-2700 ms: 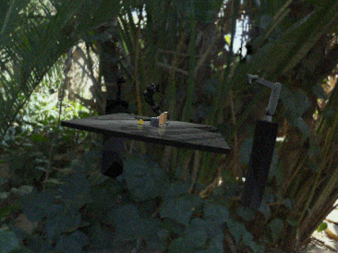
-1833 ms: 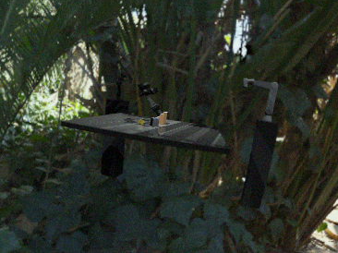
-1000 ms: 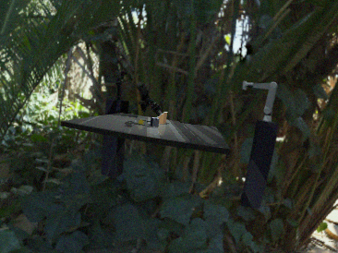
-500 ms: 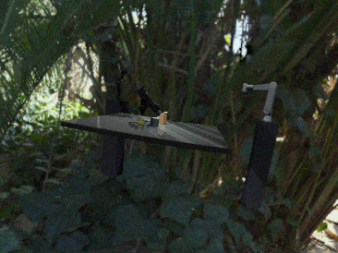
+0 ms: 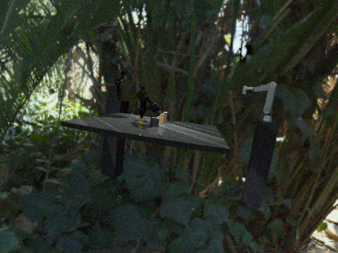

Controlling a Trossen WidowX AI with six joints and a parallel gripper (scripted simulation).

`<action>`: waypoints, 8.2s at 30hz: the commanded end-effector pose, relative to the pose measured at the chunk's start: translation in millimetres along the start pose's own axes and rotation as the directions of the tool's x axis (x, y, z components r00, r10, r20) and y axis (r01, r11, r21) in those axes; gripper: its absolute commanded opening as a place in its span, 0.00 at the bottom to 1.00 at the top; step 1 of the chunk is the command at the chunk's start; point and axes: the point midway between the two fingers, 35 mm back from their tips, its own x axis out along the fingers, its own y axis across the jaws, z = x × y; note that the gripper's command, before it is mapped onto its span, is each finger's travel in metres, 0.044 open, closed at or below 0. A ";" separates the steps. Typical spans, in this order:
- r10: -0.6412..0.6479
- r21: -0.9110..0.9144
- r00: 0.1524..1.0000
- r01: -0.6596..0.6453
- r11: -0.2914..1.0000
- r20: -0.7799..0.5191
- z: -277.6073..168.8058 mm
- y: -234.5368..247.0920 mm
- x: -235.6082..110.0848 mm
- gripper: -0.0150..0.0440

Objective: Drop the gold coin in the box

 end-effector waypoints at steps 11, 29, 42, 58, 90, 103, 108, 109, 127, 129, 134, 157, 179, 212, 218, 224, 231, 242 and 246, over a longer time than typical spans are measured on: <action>0.007 -0.005 1.000 -0.007 1.000 -0.003 -1.2 1.1 24.8 0.53; 0.008 -0.005 1.000 -0.008 1.000 -0.006 -2.1 2.7 48.2 0.44; 0.008 -0.005 1.000 -0.008 1.000 -0.006 -2.1 2.7 48.2 0.25; 0.006 -0.005 1.000 -0.006 1.000 -0.001 -1.1 -1.5 14.3 0.25; 0.008 0.182 1.000 -0.007 0.983 -0.001 -2.0 0.8 -46.8 0.25; 0.007 0.588 1.000 -0.006 0.809 -0.001 -3.6 -0.4 -47.2 0.25; 0.007 0.718 1.000 -0.005 0.696 -0.001 -4.2 -0.8 -47.4 0.25; 0.007 0.741 1.000 -0.004 0.671 -0.001 -4.3 -0.9 -47.4 0.25; 0.007 0.930 1.000 -0.003 0.368 0.000 -1.6 -1.3 -47.9 0.25; 0.007 0.930 1.000 -0.004 0.368 0.002 3.7 -0.5 -48.1 0.25; 0.006 0.929 1.000 -0.007 0.369 0.005 16.7 2.0 -48.6 0.25; 0.006 0.929 1.000 -0.015 0.370 0.013 73.8 20.4 -49.7 0.25; 0.010 0.929 1.000 -0.010 0.371 0.007 122.5 48.7 -48.0 0.25; 0.004 0.928 1.000 -0.006 0.372 0.004 123.4 49.2 -48.0 0.25; 0.004 0.928 1.000 -0.005 0.372 0.004 123.5 49.8 -44.6 0.25; 0.004 0.927 1.000 -0.005 0.375 0.004 122.9 50.6 -42.2 0.25; 0.004 0.927 1.000 -0.005 0.375 0.004 122.8 50.4 -39.3 0.25; 0.004 0.927 1.000 -0.005 0.375 0.004 123.1 50.0 -34.8 0.25; 0.004 0.927 1.000 -0.005 0.375 0.004 123.0 50.0 -33.1 0.25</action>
